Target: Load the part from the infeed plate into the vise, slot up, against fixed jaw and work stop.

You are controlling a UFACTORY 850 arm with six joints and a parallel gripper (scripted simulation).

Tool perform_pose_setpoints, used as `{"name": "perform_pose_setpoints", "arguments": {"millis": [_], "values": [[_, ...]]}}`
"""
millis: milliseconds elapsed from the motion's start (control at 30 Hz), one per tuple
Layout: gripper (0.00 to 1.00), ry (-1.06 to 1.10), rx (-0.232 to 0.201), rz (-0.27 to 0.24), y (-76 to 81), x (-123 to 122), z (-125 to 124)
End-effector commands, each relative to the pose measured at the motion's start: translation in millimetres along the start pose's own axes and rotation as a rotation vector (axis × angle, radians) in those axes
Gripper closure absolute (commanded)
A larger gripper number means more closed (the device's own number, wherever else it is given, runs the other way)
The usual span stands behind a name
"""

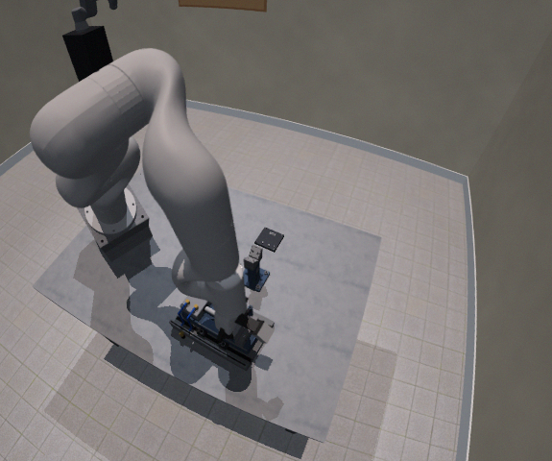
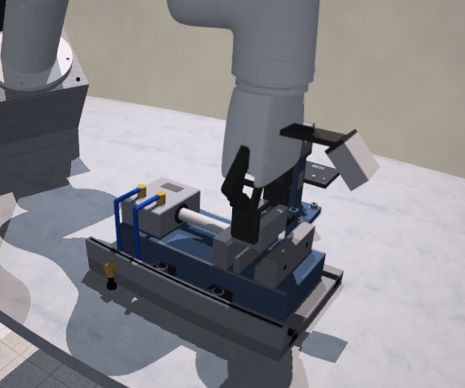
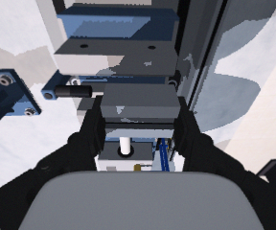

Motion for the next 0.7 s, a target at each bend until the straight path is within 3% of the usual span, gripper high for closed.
{"name": "perform_pose_setpoints", "arguments": {"millis": [0,667], "values": [[1.0,0.0,0.0,0.001,0.1,0.6,-0.1],[1.0,0.0,0.0,0.001,-3.7,0.7,-0.1]]}}
Point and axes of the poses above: the point where the finger pads meet when closed, its own y axis back along the fingers, its own z axis across the jaws, x = y × z, the point moved 3 cm from there along y, back along the fingers, and after that the axes turned 13 degrees about -y, right-handed, at the moved point
